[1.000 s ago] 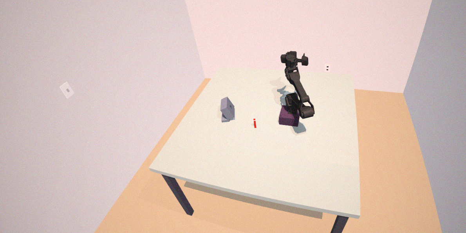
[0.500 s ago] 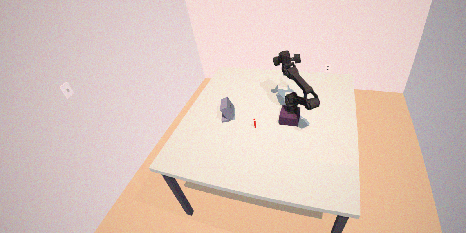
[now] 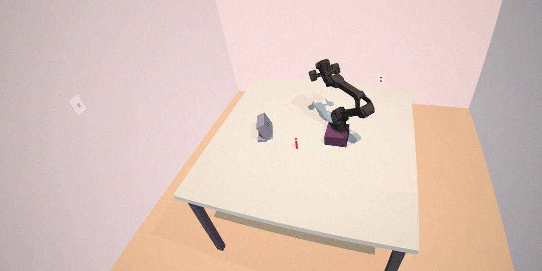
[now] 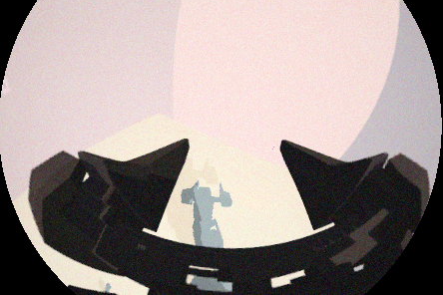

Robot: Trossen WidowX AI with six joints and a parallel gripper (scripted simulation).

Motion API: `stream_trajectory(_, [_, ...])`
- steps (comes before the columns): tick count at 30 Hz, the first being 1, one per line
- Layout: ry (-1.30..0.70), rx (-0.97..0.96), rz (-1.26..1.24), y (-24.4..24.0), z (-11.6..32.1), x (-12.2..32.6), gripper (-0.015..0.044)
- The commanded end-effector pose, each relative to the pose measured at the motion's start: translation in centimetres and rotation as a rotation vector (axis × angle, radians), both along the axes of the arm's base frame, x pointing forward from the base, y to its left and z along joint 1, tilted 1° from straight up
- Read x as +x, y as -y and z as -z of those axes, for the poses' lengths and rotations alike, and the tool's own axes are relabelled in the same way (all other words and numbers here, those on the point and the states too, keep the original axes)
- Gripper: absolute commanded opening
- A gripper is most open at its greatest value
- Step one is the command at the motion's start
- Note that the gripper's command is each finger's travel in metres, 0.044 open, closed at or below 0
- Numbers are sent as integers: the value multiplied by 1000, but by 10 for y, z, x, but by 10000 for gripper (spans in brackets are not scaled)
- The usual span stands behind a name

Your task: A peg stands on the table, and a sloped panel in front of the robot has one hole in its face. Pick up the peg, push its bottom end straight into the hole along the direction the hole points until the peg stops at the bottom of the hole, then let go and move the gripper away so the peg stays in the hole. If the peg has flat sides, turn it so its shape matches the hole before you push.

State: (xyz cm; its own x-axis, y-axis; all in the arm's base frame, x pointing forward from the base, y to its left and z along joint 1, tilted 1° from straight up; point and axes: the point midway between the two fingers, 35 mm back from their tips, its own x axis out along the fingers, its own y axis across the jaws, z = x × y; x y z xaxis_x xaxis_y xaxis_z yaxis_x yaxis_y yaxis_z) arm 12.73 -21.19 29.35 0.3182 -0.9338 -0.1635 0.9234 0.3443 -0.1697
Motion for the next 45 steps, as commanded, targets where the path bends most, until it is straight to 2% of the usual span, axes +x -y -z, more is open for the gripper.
stream_trajectory(1, [-6,31,-58,-3,3,14,440])
stream_trajectory(26, [-221,296,-452,-58,60,112,440])
stream_trajectory(45, [-460,449,-724,-128,110,156,440])
